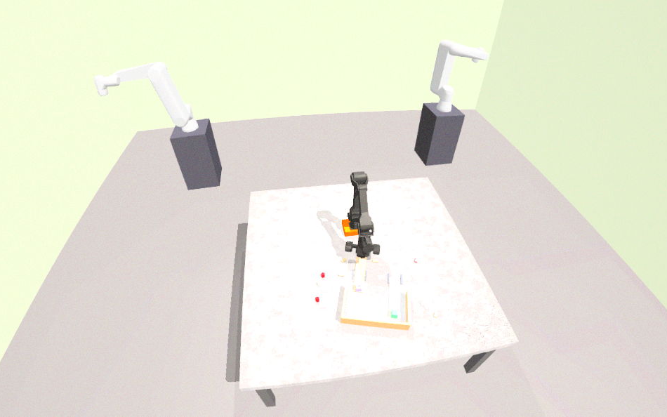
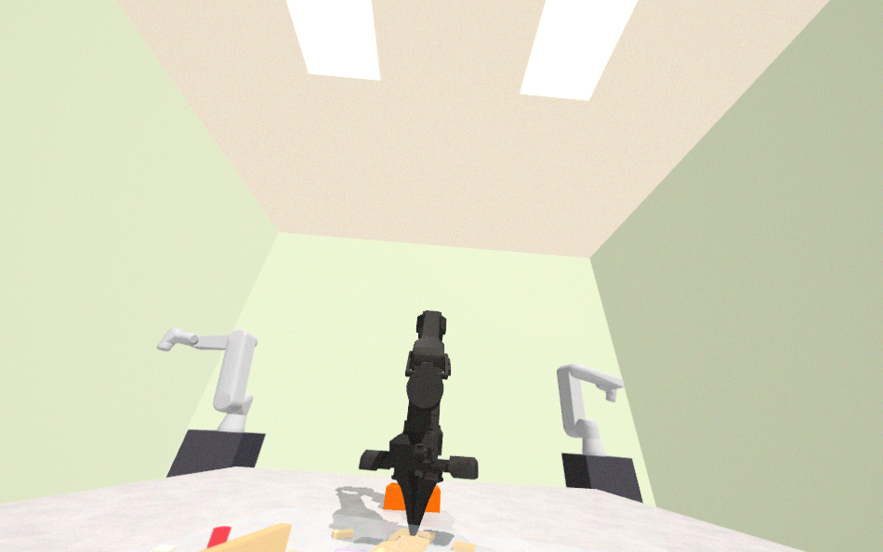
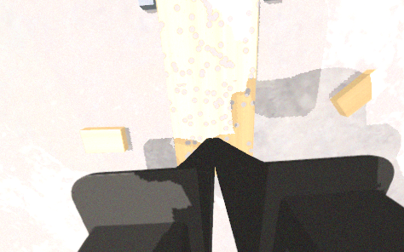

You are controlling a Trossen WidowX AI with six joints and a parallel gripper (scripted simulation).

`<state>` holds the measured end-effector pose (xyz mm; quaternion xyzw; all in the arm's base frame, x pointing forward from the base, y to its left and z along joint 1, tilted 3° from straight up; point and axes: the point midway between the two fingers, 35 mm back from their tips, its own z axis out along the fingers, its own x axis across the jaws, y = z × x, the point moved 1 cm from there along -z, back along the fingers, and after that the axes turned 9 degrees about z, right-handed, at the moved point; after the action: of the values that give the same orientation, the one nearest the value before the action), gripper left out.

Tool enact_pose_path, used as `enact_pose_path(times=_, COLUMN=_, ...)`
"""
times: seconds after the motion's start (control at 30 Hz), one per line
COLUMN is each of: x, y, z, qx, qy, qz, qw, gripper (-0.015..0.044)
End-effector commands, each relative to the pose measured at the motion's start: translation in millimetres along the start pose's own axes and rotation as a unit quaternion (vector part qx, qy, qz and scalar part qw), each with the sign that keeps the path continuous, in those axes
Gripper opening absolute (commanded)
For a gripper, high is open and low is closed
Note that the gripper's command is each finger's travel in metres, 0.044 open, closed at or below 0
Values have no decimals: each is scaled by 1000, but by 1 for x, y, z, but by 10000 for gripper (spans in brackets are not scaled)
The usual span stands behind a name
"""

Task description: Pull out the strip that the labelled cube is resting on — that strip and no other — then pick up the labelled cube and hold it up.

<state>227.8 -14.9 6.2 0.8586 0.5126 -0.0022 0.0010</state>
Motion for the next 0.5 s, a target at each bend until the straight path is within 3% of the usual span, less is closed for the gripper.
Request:
enact_pose_path(times=0.0, x=-4, y=-15, z=5, qx=17, qy=-5, qz=1, qw=1000, gripper=0)
enact_pose_path(times=0.47, x=-7, y=-33, z=5, qx=18, qy=-5, qz=1, qw=1000, gripper=0)
